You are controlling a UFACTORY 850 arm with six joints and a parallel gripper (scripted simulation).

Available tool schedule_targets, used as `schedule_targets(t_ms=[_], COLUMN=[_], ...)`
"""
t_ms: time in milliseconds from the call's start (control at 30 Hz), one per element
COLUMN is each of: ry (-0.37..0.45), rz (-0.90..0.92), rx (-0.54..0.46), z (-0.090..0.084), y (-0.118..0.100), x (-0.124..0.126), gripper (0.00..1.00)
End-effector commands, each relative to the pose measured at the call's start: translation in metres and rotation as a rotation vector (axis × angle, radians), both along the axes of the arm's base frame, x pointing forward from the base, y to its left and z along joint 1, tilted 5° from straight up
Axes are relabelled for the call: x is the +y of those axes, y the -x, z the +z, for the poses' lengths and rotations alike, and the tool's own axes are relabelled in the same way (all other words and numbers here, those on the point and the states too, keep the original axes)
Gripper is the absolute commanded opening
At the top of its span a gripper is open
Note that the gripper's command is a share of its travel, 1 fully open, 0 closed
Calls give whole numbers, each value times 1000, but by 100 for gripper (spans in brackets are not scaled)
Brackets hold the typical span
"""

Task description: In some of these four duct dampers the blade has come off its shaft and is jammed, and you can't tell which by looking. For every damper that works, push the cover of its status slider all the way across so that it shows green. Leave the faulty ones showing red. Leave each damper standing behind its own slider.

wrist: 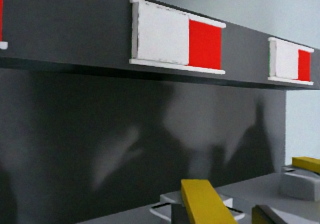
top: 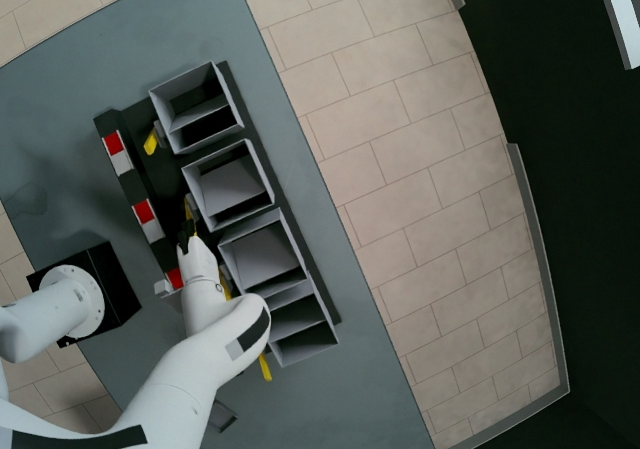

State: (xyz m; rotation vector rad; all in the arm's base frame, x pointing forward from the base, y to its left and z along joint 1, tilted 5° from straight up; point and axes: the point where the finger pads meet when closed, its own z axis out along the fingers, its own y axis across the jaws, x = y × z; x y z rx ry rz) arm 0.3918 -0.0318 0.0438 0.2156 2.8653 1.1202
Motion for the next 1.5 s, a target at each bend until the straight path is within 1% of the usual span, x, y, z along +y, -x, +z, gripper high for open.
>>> schedule_targets(t_ms=[0,167,300,567,633,867,1033,1367,1467], ry=[0,0,0,0,0,1,1,4,50], rz=[0,0,0,0,0,0,0,0,-1], rx=[-1,-1,-1,-1,-1,-1,-1,-1,4], z=[1,2,8,28,28,47,56,58,63], y=[-1,0,0,3,3,6,7,7,-2], x=[-1,-2,-7,-26,-26,-43,-51,-53,-46], gripper=[39,39,39,39,39,39,39,39,39])
